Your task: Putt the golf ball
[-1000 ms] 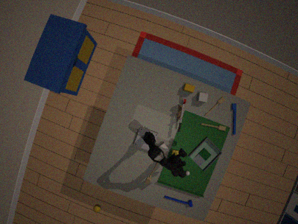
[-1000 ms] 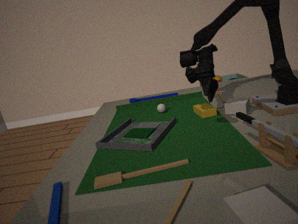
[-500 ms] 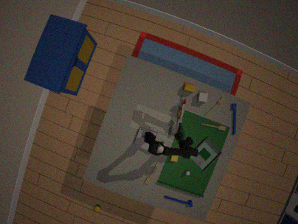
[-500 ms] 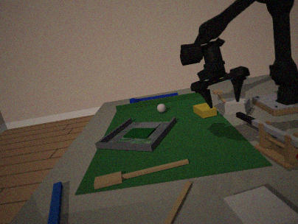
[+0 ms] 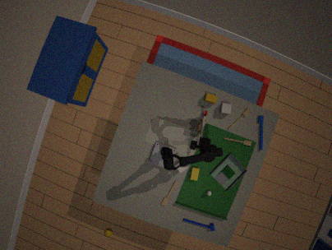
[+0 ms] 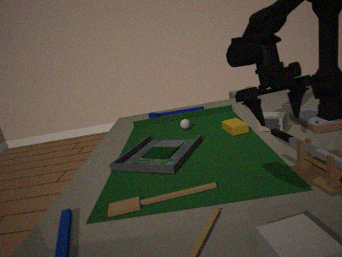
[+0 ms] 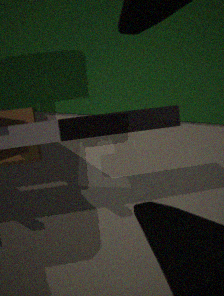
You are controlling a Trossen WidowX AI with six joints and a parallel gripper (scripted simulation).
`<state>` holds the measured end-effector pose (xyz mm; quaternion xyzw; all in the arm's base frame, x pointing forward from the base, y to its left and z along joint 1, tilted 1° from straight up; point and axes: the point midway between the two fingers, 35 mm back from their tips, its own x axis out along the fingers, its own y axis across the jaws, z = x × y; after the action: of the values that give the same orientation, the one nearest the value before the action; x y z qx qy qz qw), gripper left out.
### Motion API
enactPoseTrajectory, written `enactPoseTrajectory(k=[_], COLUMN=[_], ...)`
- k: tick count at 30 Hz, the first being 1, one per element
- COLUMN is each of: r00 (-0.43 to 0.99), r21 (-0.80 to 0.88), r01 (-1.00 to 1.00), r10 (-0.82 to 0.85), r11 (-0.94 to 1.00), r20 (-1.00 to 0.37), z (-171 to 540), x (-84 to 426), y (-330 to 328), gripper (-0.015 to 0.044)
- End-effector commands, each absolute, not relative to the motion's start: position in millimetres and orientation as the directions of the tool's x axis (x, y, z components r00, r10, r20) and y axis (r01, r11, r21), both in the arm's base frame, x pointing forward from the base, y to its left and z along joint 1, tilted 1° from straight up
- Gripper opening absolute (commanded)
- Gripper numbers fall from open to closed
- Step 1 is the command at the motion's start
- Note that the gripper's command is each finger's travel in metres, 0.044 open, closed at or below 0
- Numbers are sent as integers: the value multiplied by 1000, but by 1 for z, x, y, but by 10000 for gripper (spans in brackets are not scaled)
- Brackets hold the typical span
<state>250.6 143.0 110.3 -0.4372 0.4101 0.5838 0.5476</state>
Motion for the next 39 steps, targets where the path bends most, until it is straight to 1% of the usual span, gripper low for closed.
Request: enactPoseTrajectory(k=[1,10,17,22,39], r00=[-11,-11,-11,-11,-11], r21=[-18,-18,-18,-18,-17], r01=[-995,-995,-995,-995,-995], r10=[273,273,273,273,273], r11=[-102,-102,-102,-102,-102], r20=[-962,-962,-962,-962,-962], z=[111,89,84,65,49], x=[250,250,251,251,251], y=[145,146,146,146,146], gripper=[440,440,440,440,440])
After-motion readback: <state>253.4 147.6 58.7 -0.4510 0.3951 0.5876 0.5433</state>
